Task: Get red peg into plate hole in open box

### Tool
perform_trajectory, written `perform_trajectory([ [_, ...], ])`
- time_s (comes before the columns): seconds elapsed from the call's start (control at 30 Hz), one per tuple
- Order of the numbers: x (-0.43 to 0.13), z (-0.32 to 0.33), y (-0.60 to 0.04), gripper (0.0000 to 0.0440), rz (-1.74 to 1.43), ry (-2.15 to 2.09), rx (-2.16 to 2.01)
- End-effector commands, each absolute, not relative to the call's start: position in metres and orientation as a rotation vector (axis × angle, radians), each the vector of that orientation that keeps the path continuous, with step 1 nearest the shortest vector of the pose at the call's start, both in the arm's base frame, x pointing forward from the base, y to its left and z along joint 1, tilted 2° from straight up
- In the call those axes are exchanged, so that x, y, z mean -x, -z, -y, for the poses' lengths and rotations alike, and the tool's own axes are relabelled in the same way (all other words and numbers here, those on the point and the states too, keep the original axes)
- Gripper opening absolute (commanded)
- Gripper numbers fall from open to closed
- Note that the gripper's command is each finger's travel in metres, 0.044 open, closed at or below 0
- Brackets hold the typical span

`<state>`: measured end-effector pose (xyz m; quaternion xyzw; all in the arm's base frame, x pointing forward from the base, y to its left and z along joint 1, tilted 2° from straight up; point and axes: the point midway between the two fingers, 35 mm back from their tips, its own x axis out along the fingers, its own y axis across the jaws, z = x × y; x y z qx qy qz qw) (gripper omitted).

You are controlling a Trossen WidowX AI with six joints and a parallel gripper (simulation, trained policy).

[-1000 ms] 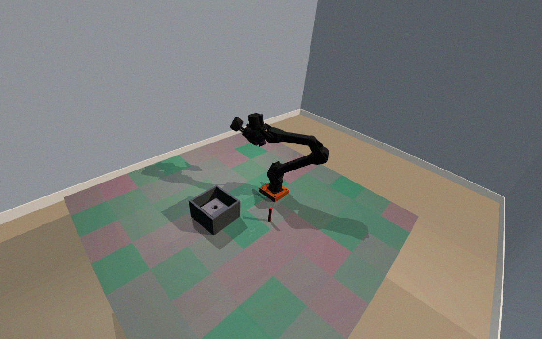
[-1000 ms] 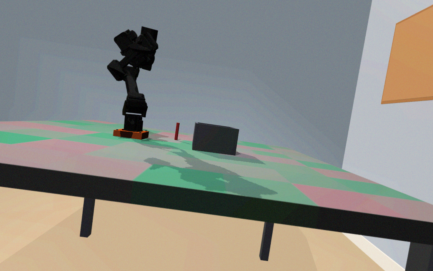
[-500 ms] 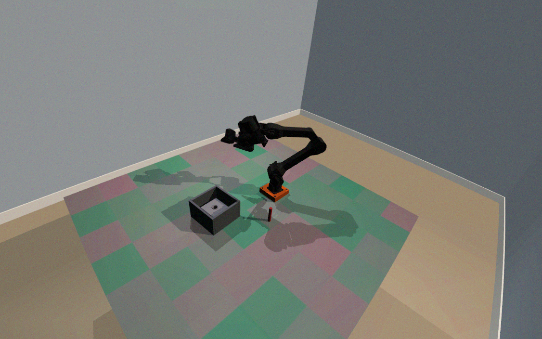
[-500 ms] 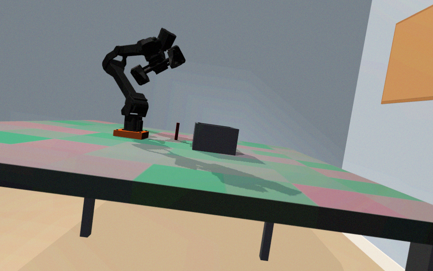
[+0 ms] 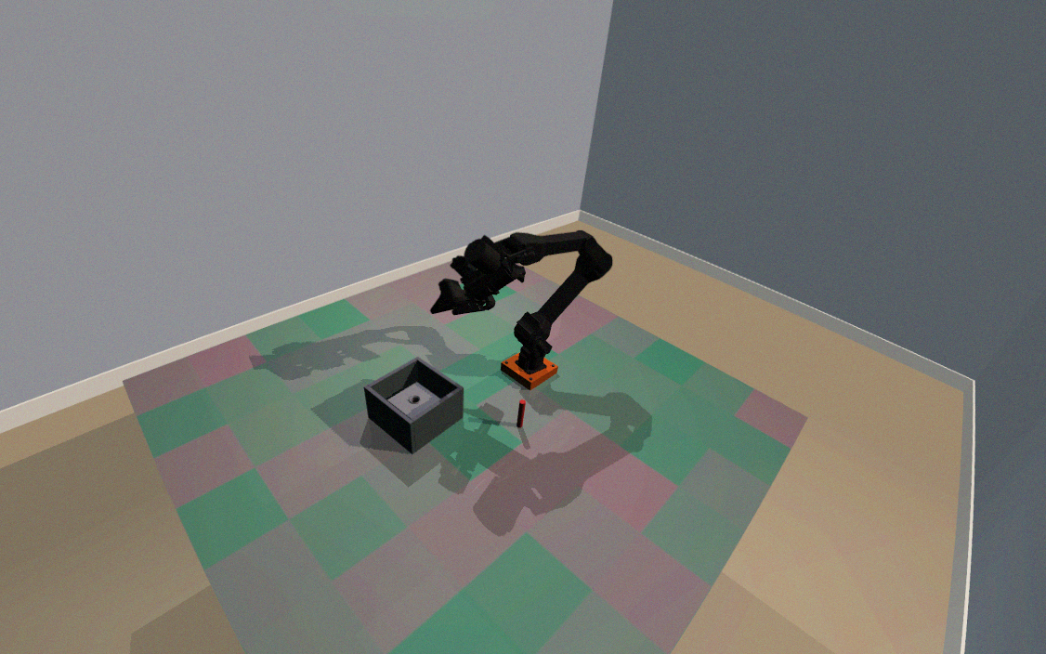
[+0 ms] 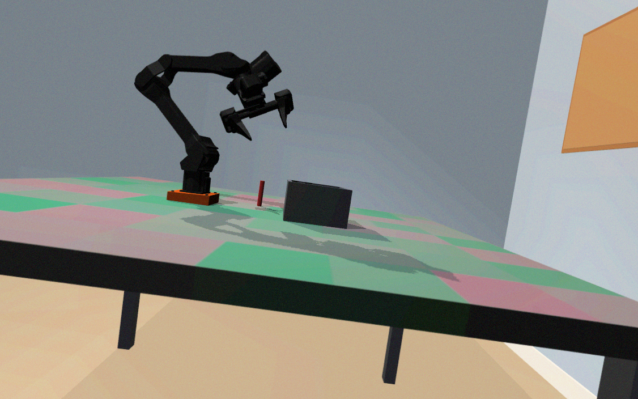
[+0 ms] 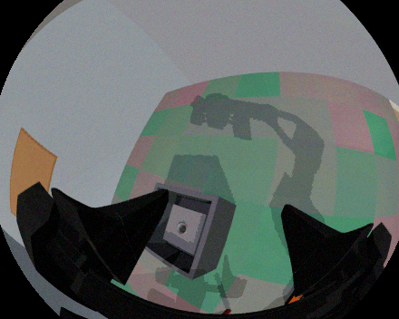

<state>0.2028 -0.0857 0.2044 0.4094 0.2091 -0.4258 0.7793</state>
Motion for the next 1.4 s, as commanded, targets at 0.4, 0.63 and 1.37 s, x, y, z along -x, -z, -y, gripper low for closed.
perform_trajectory([
  [0.4, -0.194, -0.011, -0.160, 0.0440, -0.892, 0.794, -0.899],
  [0.63, -0.179, -0.048, -0.137, 0.0440, -1.057, 0.802, -0.889],
  [1.37, -0.163, -0.122, -0.055, 0.0440, -1.270, 0.685, -0.878],
])
